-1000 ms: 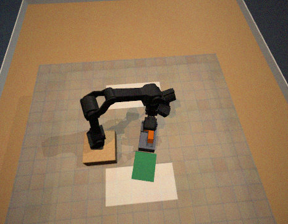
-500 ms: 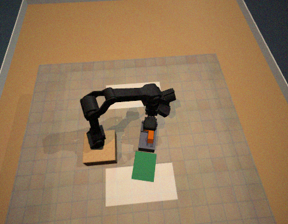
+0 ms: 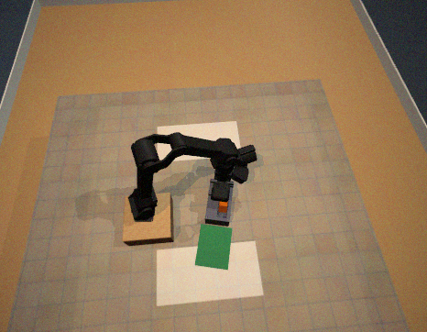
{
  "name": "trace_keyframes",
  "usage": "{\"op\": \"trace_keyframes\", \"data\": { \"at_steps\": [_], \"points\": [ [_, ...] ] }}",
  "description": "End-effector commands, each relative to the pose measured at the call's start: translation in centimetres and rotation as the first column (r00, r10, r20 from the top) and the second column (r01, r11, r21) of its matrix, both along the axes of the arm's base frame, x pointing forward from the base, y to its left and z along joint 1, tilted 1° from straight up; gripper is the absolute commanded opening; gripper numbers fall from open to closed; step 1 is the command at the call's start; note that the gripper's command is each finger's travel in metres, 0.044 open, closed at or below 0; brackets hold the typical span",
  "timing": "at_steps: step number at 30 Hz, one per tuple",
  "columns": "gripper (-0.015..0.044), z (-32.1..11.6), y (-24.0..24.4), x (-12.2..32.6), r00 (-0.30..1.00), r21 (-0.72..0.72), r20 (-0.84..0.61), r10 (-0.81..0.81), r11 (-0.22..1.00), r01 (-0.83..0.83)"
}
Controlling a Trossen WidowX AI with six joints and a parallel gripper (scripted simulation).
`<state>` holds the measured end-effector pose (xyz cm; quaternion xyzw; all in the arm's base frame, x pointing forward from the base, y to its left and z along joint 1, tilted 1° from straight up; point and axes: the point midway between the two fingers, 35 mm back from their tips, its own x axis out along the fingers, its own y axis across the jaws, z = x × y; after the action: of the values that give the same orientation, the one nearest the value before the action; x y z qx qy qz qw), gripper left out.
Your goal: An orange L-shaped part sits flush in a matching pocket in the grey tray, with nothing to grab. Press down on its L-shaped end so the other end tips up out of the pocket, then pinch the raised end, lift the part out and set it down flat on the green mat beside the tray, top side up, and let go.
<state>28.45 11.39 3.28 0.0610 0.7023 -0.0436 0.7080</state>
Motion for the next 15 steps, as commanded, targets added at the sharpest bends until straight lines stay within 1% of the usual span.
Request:
{"op": "trace_keyframes", "data": {
  "at_steps": [1, 15],
  "points": [
    [0.018, 0.0, 0.1, 0.4, 1.0, 0.004, 0.024, 0.003, 1.0, -0.004],
    [0.018, -2.2, 0.2, 0.5, 1.0, 0.004, 0.024, 0.003, 1.0, -0.004]
  ]
}}
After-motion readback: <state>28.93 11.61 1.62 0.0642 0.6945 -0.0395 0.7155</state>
